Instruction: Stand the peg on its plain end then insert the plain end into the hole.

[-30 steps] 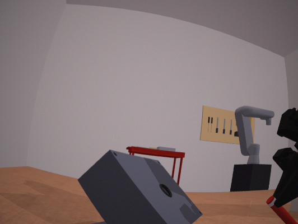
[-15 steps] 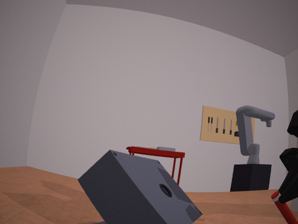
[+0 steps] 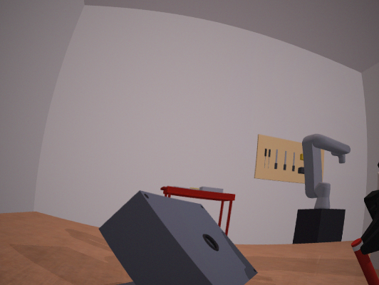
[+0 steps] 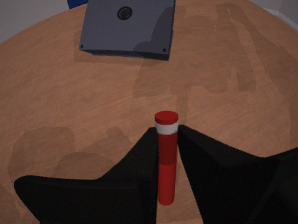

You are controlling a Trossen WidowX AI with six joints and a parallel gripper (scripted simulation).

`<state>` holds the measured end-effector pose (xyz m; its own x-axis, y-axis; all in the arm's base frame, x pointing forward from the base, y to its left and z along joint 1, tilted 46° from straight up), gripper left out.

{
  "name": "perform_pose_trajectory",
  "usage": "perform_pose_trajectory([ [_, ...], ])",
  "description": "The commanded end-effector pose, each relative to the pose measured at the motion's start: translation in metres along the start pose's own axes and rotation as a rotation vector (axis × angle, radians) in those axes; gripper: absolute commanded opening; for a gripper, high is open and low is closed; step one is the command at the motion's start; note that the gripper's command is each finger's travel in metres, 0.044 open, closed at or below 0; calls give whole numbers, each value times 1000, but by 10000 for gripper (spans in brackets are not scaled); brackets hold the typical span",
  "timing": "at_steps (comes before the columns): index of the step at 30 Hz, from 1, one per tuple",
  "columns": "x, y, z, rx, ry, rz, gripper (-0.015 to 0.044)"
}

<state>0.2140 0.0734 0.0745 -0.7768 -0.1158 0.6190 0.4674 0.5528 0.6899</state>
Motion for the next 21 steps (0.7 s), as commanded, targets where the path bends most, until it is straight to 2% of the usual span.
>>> perform_pose_trajectory([
  [1,2,-1,3,-5,-34,-2,49],
  [21,12,-3,21,-7,-207,-9,49],
])
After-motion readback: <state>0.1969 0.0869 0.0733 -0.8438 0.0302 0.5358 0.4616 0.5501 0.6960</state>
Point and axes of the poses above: the point midway between the two fingers, 35 mm back from their tips, its own x axis back along the fingers, its own y axis across the jaws, z = x × y, the point moved 6 cm from there along x, back along the fingers, and after that the axes turned 3 degrees about -x, right-handed, at the moved point
